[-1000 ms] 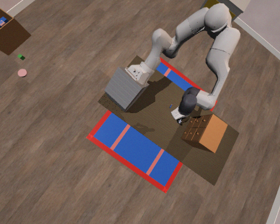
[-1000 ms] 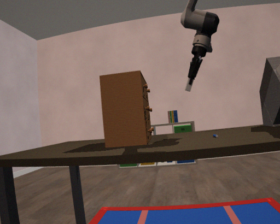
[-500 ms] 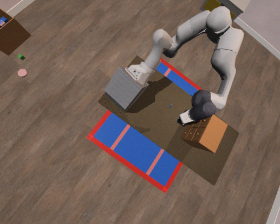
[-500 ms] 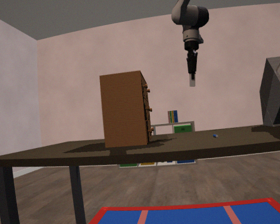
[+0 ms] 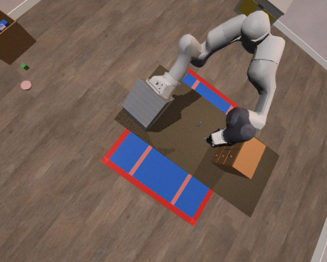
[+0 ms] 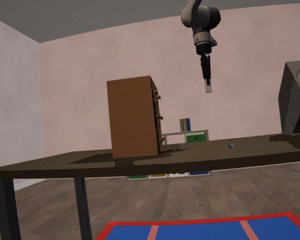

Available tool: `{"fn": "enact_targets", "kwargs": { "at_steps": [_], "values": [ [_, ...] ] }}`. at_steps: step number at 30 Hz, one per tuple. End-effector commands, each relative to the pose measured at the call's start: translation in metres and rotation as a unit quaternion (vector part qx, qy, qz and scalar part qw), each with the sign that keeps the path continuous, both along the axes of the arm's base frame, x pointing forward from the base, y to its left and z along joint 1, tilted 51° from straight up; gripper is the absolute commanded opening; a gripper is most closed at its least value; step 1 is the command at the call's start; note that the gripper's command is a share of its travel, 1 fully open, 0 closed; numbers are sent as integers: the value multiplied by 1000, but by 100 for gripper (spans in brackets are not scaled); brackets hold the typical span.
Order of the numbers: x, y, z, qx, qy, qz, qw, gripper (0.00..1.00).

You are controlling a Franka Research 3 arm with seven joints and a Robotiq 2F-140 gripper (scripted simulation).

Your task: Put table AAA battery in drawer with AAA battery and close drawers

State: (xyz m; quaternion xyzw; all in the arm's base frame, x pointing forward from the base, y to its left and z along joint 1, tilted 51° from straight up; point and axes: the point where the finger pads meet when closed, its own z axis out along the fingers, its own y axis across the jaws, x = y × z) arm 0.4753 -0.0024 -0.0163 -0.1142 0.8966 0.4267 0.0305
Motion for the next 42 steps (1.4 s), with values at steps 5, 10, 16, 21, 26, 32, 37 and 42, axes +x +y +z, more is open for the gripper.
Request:
{"fn": "enact_targets", "kwargs": {
  "at_steps": [5,10,16,21,26,32,37,42],
  "values": [
    [-2,2,1,2,21,-10,1000,0],
    [-2,2,1,2,21,-10,1000,0],
    [-2,2,1,2,21,-10,1000,0],
    [-2,2,1,2,21,-10,1000,0],
    [-2,2,1,2,21,-10,1000,0],
    [-3,7,8,3,18,-9,1000,0],
    [-4,17,19,3,18,-9,1000,0],
    [-8,42,49,3,19,-9,1000,0]
  ]
}}
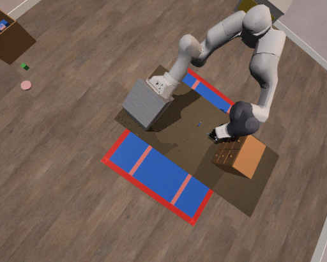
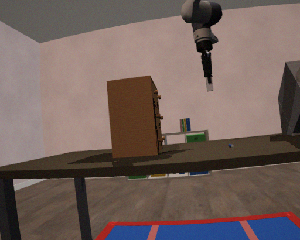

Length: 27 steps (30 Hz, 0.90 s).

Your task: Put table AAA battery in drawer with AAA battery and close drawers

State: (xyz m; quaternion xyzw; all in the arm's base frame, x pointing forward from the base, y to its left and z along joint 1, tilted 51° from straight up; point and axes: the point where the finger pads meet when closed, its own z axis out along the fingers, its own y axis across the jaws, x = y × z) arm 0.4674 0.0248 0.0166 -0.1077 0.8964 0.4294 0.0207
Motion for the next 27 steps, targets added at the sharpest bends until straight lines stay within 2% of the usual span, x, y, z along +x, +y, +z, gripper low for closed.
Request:
{"fn": "enact_targets", "kwargs": {
  "at_steps": [1,6,10,16,27],
  "values": [
    [-1,20,24,1,7,-8,1000,0],
    [-4,48,57,1,8,-8,1000,0],
    [-6,62,74,1,9,-8,1000,0],
    [-7,68,81,1,9,-8,1000,0],
    [-5,70,80,3,2,-16,1000,0]
  ]
}}
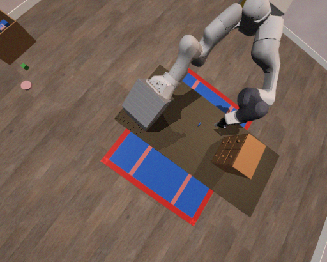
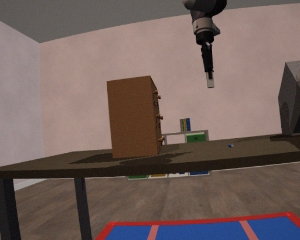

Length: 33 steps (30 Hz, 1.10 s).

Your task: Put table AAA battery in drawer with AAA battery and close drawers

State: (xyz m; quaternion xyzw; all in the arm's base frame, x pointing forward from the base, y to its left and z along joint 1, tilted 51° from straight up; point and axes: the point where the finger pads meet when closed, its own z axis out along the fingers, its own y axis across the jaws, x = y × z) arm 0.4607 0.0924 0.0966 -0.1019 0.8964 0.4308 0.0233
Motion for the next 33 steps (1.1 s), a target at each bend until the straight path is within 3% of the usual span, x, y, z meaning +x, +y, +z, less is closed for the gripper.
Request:
{"fn": "enact_targets", "kwargs": {
  "at_steps": [1,19,26,33],
  "values": [
    [1,2,0,2,2,-10,1000,0],
    [21,22,-11,26,-75,-107,991,0],
    [35,35,-18,43,-129,-174,975,0],
    [49,50,-26,61,-184,-245,950,0]
  ]
}}
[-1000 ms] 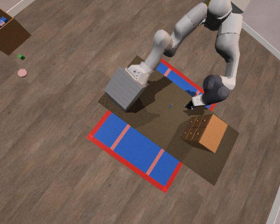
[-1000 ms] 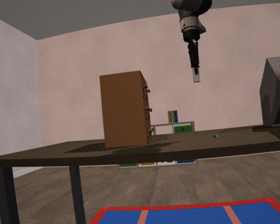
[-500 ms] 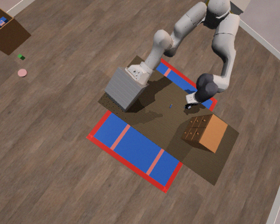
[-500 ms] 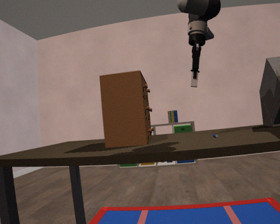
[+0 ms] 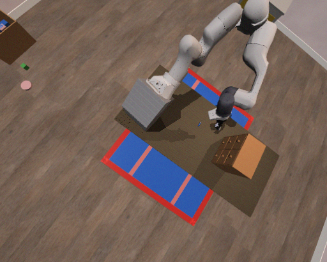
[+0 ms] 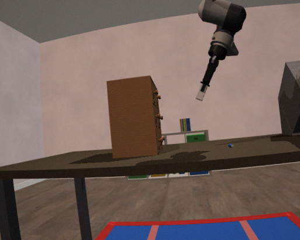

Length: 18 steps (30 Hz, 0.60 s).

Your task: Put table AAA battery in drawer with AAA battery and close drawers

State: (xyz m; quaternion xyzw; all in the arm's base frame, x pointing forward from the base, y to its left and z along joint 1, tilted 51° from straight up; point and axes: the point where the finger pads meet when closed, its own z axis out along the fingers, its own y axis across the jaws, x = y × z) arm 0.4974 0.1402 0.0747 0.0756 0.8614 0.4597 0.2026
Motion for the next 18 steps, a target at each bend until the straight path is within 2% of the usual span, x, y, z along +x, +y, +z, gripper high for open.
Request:
{"fn": "enact_targets", "kwargs": {
  "at_steps": [1,3,7,18],
  "values": [
    [15,4,-5,-22,-107,-34,993,0],
    [15,4,-5,-22,-107,-34,993,0],
    [24,13,-10,-15,-140,-80,987,0],
    [47,36,-23,6,-215,-194,957,0]
  ]
}}
